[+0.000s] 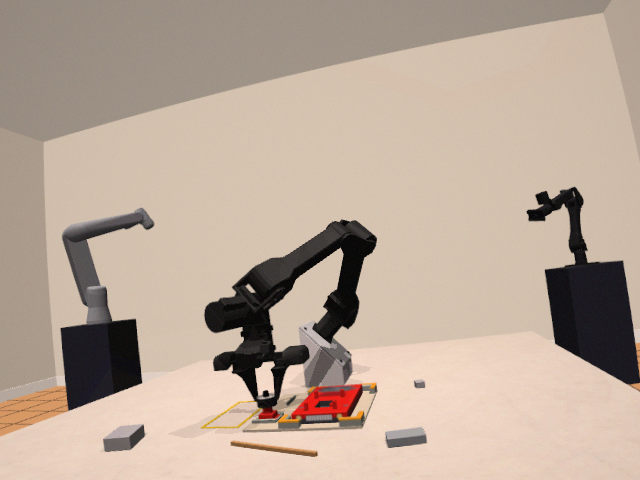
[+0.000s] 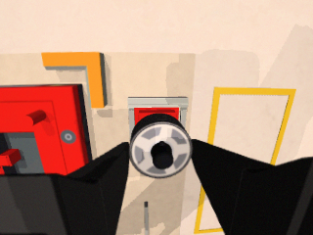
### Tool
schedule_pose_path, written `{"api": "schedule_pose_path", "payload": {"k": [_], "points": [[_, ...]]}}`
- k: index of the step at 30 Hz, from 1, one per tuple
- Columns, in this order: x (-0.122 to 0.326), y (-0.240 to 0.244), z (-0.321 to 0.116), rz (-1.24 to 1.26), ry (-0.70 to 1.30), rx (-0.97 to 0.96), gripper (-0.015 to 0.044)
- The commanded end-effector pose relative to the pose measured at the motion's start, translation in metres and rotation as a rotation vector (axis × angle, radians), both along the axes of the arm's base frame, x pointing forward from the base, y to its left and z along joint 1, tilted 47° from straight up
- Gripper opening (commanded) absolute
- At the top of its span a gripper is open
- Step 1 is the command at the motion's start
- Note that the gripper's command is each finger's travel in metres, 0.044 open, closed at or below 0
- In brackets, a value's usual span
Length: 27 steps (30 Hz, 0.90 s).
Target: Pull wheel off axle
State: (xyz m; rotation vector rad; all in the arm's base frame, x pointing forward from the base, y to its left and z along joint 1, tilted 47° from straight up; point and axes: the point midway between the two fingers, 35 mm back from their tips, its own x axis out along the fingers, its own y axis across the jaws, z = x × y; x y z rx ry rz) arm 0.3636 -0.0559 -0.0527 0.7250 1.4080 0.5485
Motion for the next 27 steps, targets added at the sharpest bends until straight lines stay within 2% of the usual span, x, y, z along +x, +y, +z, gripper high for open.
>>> {"api": "schedule_pose_path", "payload": {"k": [1,27], "points": [[-0.0046,-0.0193,0.0138,-0.042,0.003,-0.005,0.0000],[-0.0060,-0.0244,0.0187,-0.045,0.003,-0.004,0.0000]]}}
